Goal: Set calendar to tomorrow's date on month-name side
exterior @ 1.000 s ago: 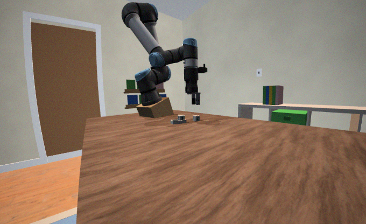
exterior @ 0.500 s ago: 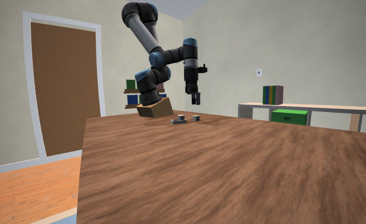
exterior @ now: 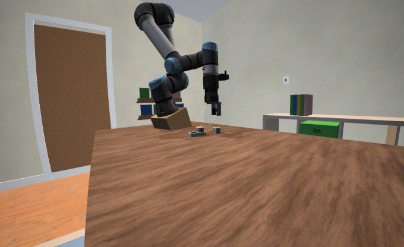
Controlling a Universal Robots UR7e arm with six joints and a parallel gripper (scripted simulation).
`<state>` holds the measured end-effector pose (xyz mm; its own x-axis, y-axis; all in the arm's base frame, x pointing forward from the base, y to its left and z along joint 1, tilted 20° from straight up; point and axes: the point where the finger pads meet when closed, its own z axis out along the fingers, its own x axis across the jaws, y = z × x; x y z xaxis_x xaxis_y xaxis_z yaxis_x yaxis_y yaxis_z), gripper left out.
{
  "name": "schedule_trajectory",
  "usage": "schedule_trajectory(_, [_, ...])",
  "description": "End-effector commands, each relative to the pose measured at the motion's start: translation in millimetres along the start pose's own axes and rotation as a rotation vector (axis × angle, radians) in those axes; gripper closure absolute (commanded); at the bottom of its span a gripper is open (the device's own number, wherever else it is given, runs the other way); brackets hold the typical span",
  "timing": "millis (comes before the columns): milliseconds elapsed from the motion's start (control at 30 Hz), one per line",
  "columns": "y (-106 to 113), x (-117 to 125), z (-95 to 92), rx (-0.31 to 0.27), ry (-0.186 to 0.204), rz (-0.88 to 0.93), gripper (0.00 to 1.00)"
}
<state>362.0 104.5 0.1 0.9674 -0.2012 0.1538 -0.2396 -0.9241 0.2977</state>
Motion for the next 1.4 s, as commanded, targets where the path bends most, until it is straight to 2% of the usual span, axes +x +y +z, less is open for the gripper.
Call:
schedule_trajectory(0, [-0.7,1.9,-1.1,0.002,0.004,0.000,0.13])
schedule_trajectory(667, [0.3,-0.5,10.3,0.000,-0.002,-0.014,0.13])
schedule_trajectory(1367, [0.3,0.1,39.4,0.001,-0.002,-0.014,0.13])
